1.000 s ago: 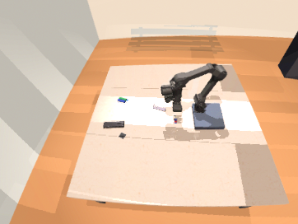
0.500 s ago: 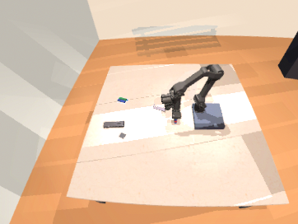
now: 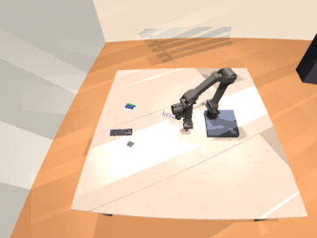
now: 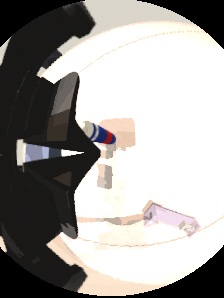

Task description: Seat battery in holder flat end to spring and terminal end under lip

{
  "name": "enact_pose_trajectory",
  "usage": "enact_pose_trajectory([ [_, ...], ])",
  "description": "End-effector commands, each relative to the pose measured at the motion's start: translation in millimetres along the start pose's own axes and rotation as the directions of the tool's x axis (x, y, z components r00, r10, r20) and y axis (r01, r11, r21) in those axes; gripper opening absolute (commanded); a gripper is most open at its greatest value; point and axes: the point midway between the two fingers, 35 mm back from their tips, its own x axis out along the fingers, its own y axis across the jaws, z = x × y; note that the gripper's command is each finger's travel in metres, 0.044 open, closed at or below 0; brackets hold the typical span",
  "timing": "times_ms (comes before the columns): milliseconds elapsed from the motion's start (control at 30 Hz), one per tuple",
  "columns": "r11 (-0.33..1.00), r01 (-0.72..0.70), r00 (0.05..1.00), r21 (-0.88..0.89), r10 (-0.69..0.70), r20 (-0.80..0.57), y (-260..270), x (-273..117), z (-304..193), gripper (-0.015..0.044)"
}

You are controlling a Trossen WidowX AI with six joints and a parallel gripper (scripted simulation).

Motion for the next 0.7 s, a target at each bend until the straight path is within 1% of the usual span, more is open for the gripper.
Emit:
enact_pose_trajectory([
  [0,1.000,-0.002,1.000,0.003,0.002,0.006,6.9,-1.2,2.8,0.0000],
  [667,1.000,-0.005,1.000,0.003,0.005,0.006,39.1,-1.2,1.4,0.0000],
])
